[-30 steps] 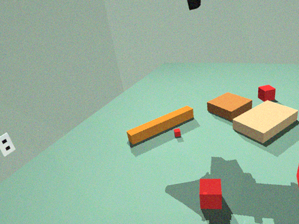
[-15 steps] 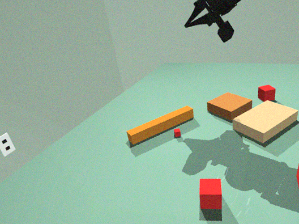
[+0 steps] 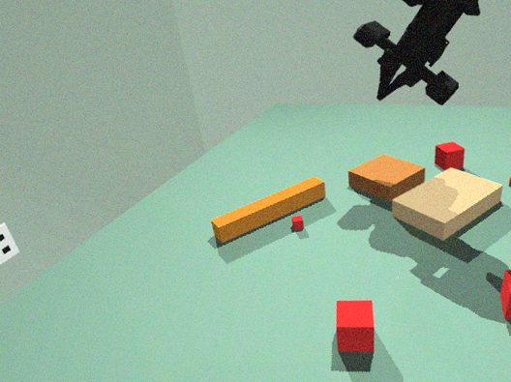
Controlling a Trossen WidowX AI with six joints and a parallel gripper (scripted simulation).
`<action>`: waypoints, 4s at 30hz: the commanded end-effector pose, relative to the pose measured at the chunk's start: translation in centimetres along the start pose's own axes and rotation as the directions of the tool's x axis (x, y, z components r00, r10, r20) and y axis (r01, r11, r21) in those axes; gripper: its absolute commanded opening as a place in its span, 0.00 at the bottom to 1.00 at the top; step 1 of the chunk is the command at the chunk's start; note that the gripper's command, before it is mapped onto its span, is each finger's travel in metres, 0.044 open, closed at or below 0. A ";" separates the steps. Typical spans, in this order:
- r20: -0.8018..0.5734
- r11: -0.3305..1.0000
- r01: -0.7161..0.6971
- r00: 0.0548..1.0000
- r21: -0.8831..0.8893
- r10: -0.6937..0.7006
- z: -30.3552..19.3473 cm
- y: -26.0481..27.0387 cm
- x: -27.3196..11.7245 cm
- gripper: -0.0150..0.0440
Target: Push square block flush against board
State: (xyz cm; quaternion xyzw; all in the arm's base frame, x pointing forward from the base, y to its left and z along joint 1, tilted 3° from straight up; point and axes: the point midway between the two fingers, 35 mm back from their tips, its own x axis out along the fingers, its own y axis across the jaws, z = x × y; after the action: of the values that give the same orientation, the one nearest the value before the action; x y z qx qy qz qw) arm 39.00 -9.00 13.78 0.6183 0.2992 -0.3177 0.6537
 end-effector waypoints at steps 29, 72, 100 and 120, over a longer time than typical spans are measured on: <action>0.006 0.761 0.558 0.805 0.331 -0.593 4.4 -21.8 2.5 0.25; 0.002 0.761 0.558 0.806 0.331 -0.592 0.3 -20.7 3.6 0.25; 0.006 0.761 0.558 0.805 0.331 -0.593 4.8 -21.7 2.8 0.25; 0.013 0.810 0.581 0.812 0.075 -0.584 3.4 -17.3 -0.3 0.25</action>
State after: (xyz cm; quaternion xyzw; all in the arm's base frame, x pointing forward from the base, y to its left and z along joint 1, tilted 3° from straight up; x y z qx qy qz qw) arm 24.76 -13.42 3.67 0.5364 0.4259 -0.5425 0.4863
